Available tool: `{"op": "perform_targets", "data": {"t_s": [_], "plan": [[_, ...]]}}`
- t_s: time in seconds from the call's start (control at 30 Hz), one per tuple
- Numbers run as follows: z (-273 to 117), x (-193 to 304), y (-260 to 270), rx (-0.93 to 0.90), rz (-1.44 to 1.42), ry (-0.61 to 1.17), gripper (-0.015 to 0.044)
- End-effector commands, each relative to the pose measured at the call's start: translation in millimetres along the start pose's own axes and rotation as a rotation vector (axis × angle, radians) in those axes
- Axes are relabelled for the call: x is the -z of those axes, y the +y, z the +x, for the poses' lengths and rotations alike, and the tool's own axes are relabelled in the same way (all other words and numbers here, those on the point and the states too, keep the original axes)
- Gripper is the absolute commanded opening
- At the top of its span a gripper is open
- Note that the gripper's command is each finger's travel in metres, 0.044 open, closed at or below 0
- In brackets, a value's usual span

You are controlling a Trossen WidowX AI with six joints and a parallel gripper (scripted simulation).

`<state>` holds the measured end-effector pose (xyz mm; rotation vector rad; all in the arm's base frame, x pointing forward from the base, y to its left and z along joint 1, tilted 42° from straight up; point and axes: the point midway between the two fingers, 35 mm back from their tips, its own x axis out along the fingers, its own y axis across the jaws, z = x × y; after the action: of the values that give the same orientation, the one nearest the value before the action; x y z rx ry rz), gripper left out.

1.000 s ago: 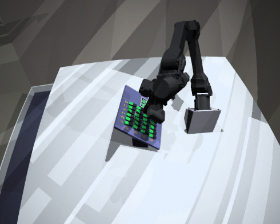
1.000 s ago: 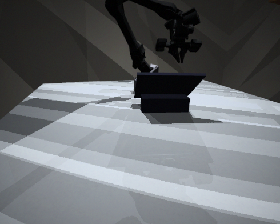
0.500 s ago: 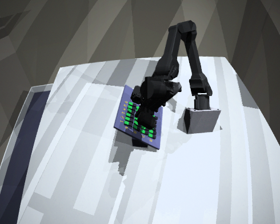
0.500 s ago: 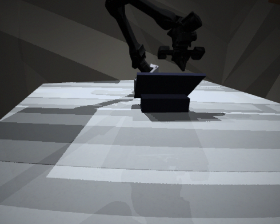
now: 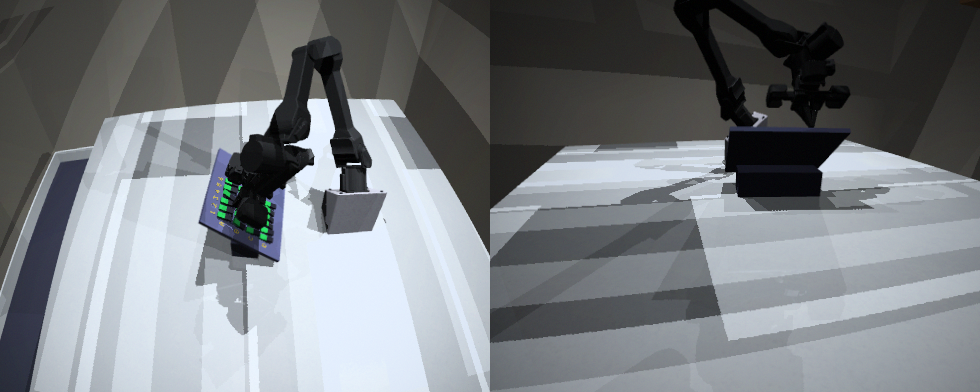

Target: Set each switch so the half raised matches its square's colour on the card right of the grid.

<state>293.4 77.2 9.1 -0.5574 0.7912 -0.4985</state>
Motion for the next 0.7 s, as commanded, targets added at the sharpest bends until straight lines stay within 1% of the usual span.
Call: {"op": "perform_targets", "data": {"t_s": [0.0, 0.3, 0.67], "plan": [[5.4, 4.2, -1.7, 0.008, -0.013, 0.005, 0.0000], [17.1, 4.5, -1.8, 0.009, -0.013, 0.004, 0.0000], [17.3, 4.5, -1.8, 0.009, -0.013, 0.004, 0.0000]]}}
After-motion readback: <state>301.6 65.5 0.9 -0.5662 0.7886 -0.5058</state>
